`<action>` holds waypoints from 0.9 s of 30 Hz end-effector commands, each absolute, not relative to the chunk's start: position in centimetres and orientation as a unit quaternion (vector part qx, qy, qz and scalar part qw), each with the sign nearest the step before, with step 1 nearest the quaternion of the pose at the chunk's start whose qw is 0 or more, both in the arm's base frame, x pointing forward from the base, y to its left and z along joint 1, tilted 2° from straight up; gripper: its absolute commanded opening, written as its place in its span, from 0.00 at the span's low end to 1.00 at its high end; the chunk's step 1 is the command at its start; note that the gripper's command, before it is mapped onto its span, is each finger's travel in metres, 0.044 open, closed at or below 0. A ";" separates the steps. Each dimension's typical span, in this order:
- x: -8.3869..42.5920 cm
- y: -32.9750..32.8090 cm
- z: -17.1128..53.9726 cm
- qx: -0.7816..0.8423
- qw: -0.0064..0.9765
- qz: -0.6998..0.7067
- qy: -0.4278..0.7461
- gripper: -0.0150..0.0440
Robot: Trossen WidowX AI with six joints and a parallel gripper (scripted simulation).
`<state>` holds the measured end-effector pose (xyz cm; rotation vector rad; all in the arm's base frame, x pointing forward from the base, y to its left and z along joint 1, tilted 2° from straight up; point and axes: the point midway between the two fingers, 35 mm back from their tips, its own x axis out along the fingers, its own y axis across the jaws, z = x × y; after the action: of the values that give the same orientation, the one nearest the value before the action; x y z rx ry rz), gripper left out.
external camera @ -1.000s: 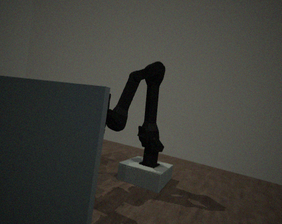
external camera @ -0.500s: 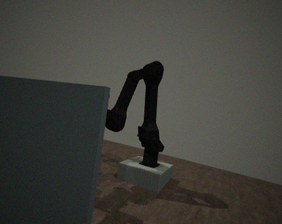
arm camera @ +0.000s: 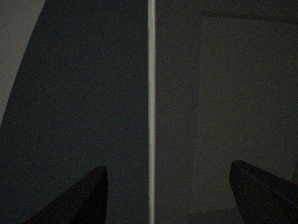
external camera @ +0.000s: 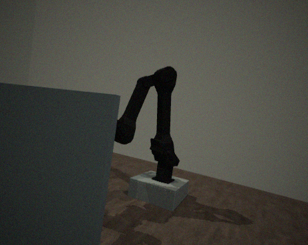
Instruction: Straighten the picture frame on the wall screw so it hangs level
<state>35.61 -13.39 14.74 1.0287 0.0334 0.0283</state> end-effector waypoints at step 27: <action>38.3 -13.4 14.6 0.496 0.868 0.011 0.015 0.69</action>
<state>38.24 -13.26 14.69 1.0297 0.0322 0.0300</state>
